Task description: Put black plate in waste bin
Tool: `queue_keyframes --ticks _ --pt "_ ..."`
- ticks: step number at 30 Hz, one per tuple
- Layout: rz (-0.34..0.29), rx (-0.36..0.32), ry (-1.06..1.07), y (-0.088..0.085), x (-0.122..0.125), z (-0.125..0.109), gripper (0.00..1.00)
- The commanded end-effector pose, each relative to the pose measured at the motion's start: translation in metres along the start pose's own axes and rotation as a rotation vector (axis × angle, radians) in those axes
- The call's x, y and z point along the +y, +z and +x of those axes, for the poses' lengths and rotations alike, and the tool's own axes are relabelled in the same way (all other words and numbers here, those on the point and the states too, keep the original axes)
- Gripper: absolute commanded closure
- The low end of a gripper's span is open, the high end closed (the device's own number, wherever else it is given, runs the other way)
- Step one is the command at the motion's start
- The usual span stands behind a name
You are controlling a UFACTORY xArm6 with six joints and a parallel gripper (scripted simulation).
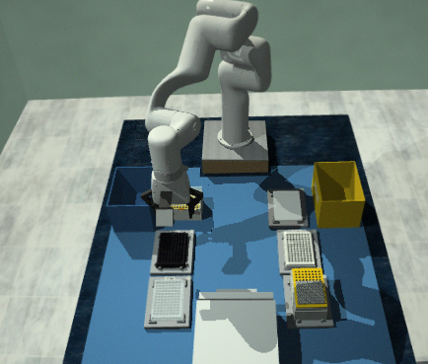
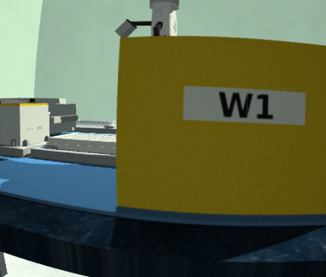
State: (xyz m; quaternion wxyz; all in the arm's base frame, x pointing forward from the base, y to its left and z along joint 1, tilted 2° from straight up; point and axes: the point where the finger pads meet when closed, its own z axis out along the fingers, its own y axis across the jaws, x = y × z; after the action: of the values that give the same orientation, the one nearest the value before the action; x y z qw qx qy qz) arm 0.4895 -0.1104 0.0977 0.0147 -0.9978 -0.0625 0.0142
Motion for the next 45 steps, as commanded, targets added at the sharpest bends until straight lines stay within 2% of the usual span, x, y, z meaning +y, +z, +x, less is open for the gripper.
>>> queue_keyframes --ticks 1,3,20,45 --pt "-0.001 0.005 -0.001 0.005 0.015 0.007 0.0" --pt "-0.001 0.005 -0.001 0.009 0.023 0.009 0.0" --pt "-0.001 0.005 -0.001 0.009 0.023 0.009 0.0" --pt "-0.001 0.005 -0.001 0.048 0.023 0.009 0.0"
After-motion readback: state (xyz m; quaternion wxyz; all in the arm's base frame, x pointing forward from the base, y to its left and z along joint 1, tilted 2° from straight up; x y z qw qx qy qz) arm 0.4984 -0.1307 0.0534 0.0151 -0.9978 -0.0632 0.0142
